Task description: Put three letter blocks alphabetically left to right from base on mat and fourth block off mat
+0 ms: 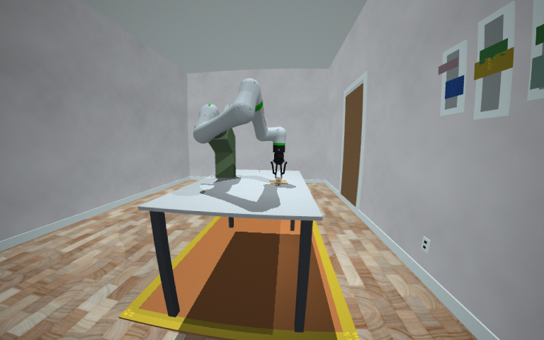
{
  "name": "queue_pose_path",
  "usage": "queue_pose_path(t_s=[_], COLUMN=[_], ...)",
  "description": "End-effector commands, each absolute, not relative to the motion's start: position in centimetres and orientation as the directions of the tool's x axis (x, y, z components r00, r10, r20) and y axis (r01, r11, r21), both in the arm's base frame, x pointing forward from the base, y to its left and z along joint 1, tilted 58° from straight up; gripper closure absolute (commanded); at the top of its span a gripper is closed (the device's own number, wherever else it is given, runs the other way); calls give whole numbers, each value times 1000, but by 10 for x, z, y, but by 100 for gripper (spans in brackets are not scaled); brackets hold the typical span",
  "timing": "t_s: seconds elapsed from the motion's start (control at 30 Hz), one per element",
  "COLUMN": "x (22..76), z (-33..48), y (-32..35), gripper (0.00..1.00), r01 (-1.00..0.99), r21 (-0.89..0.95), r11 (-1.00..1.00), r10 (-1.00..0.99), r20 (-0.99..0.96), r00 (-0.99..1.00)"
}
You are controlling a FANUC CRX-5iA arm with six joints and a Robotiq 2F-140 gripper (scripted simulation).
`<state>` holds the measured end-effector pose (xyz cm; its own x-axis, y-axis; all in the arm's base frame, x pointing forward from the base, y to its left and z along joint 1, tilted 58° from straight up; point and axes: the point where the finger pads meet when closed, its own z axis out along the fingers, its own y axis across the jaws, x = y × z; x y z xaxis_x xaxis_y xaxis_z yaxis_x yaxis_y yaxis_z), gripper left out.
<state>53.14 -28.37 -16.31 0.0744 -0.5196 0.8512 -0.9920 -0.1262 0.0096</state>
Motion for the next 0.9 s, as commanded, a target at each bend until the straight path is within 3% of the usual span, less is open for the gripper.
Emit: queue_pose_path(t_s=[0.0, 0.57, 0.87], x=[531, 531, 531], z=[-163, -163, -163], y=[-283, -283, -283], gripper=[84, 84, 77], r01=[-992, -992, -992], r21=[9, 9, 9], r11=[-126, -126, -126], r10=[-520, -520, -520], r20=[851, 851, 851], r00=[74, 74, 74])
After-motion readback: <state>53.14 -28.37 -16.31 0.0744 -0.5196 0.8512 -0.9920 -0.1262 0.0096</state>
